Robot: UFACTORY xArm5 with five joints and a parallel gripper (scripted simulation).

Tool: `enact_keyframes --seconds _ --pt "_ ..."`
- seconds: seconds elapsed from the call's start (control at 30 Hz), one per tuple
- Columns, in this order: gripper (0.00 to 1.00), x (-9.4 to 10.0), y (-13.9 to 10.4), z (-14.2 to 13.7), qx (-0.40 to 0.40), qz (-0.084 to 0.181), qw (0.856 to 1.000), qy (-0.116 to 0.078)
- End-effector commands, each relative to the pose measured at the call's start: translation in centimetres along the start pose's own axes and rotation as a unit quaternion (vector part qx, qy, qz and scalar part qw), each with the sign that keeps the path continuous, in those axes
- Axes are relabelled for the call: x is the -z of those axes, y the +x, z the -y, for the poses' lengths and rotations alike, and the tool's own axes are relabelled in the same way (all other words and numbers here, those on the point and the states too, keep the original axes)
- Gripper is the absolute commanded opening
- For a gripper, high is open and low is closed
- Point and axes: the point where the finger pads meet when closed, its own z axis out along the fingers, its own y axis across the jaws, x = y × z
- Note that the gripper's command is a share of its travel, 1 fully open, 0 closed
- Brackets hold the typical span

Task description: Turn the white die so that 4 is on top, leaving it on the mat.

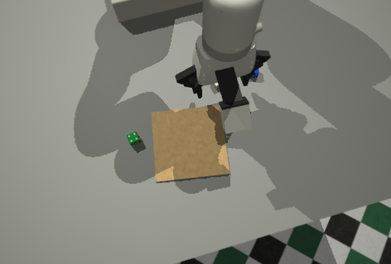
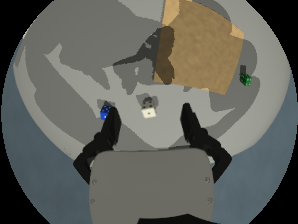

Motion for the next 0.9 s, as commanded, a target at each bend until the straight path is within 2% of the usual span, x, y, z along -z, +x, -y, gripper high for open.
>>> enact_keyframes --seconds 0.0,0.23,0.57,0.87 --pt "1.00 0.1 0.1 0.0 0.000 -0.002 1.000 0.000" --pt "1.00 0.1 0.1 0.8 0.000 -0.002 1.000 0.000" --pt "1.00 0.1 -0.1 6.0 0.000 -0.002 1.000 0.000" --pt "1.00 0.1 -0.2 7.7 0.000 -0.002 1.000 0.000"
